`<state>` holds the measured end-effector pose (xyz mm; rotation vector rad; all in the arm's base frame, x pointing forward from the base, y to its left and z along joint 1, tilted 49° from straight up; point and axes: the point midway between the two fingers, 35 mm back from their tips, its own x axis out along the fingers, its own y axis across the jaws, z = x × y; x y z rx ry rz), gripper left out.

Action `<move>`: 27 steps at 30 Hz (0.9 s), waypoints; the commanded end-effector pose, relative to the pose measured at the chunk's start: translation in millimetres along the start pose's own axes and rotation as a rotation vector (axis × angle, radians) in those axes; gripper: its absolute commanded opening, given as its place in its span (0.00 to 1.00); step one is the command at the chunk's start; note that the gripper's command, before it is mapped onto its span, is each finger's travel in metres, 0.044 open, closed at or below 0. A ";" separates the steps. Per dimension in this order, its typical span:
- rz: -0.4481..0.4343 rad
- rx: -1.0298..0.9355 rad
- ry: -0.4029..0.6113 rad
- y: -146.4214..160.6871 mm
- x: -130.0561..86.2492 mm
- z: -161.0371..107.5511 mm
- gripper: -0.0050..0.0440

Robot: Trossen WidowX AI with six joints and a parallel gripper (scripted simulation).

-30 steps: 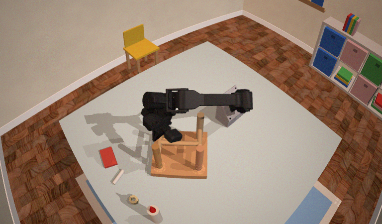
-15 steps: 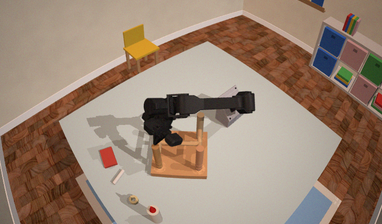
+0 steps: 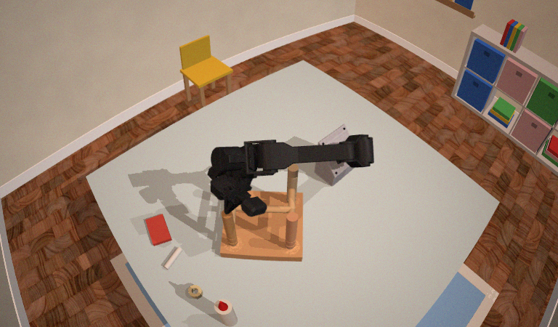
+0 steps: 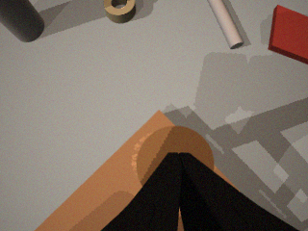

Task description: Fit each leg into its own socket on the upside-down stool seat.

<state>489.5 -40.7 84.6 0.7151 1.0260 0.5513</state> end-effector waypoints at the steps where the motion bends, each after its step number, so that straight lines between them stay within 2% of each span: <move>1: 0.000 0.005 0.012 0.6 7.4 -5.2 0.10; 19: 0.000 0.005 0.012 0.7 14.5 -9.6 0.10; 27: 0.001 0.003 0.005 0.4 7.4 -4.6 0.10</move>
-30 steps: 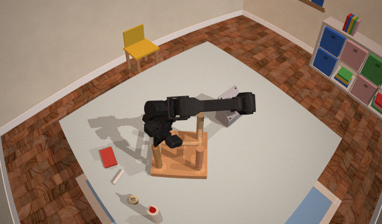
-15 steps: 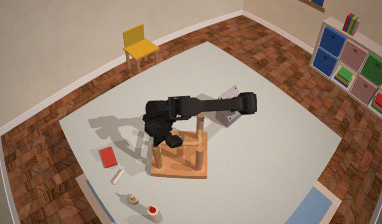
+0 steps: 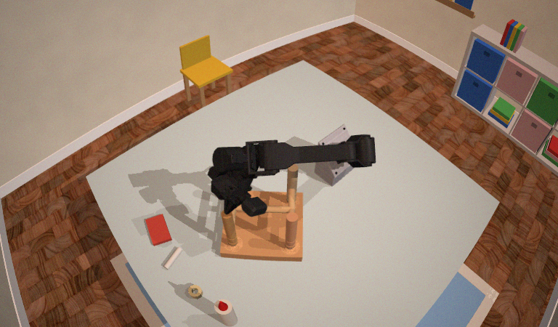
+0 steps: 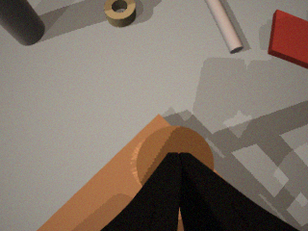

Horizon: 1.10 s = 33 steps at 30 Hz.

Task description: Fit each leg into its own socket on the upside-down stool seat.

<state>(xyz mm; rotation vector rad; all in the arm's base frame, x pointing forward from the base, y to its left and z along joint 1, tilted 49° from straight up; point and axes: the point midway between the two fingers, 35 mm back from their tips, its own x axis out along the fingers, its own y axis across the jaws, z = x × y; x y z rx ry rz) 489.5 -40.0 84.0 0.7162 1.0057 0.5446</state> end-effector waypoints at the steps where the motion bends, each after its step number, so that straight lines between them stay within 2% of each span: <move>1: 0.001 0.006 0.025 0.4 5.2 -3.4 0.10; 27: 0.004 0.000 -0.002 -0.3 -24.5 15.2 0.10; 29: 0.006 -0.007 0.022 9.5 -27.6 6.5 0.10; 31: 0.022 -0.048 0.071 35.4 -44.7 -10.2 0.10; 33: 0.028 -0.086 0.079 46.4 -52.2 -14.5 0.10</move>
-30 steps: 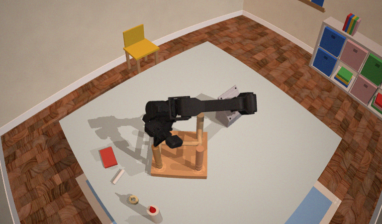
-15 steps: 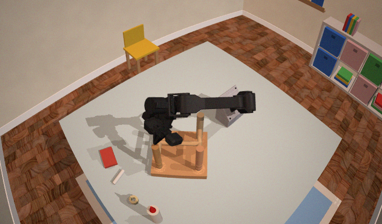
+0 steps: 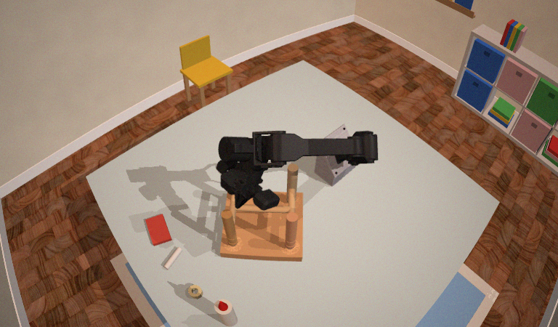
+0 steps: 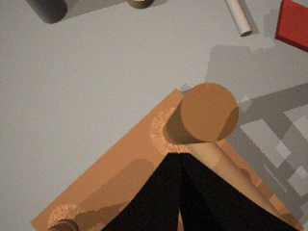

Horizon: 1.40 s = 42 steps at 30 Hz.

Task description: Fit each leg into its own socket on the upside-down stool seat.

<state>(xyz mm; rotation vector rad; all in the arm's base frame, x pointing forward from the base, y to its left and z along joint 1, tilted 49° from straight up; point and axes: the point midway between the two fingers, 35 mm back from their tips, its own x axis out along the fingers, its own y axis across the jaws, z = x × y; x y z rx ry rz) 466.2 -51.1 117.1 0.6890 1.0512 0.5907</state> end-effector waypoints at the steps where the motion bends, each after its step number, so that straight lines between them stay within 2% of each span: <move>1: 0.020 -0.069 0.032 34.0 -18.8 -14.1 0.10; 3: 0.036 -0.084 0.065 50.8 -28.4 -27.1 0.10; 6: 0.037 -0.086 0.066 51.7 -29.0 -27.6 0.10; 7: 0.053 -0.048 0.108 61.5 -33.8 -40.6 0.10; 10: 0.082 -0.101 0.142 90.3 -50.7 -59.5 0.10; 14: 0.107 -0.082 0.182 106.2 -59.4 -74.4 0.10; 23: 0.107 -0.090 0.184 106.3 -58.5 -74.8 0.10; 29: 0.119 -0.274 0.230 106.9 -37.4 -84.9 0.10; 42: 0.116 -0.274 0.230 107.0 -29.9 -88.4 0.10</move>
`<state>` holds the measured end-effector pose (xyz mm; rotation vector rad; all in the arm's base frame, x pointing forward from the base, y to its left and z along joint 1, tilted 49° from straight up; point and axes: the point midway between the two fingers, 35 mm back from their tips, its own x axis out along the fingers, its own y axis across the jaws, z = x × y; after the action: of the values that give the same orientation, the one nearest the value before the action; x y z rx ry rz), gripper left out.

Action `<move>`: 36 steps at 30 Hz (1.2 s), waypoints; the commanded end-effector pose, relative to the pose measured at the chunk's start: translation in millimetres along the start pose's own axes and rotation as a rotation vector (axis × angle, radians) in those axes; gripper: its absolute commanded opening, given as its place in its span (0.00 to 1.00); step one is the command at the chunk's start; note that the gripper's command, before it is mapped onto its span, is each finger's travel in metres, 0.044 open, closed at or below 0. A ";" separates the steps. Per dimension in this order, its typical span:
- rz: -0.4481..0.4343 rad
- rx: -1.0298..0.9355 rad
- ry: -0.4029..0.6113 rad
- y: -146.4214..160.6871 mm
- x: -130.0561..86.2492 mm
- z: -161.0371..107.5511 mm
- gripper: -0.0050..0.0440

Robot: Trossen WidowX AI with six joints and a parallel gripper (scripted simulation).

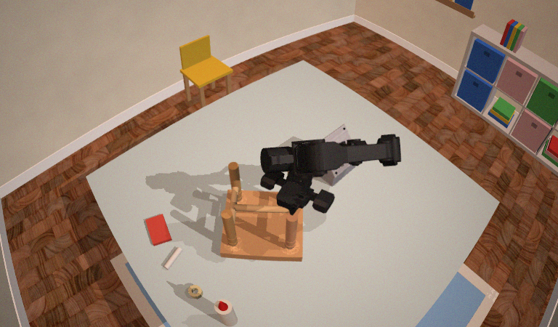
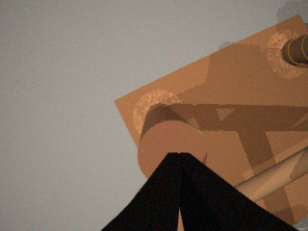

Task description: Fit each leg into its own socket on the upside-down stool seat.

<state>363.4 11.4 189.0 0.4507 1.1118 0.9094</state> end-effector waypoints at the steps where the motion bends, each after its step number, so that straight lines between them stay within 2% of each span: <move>1: 0.002 0.002 0.009 1.1 7.5 -2.6 0.10; 36: 0.000 0.003 0.009 1.1 32.2 -9.4 0.10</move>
<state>362.3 24.7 180.4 0.4504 1.0790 0.8888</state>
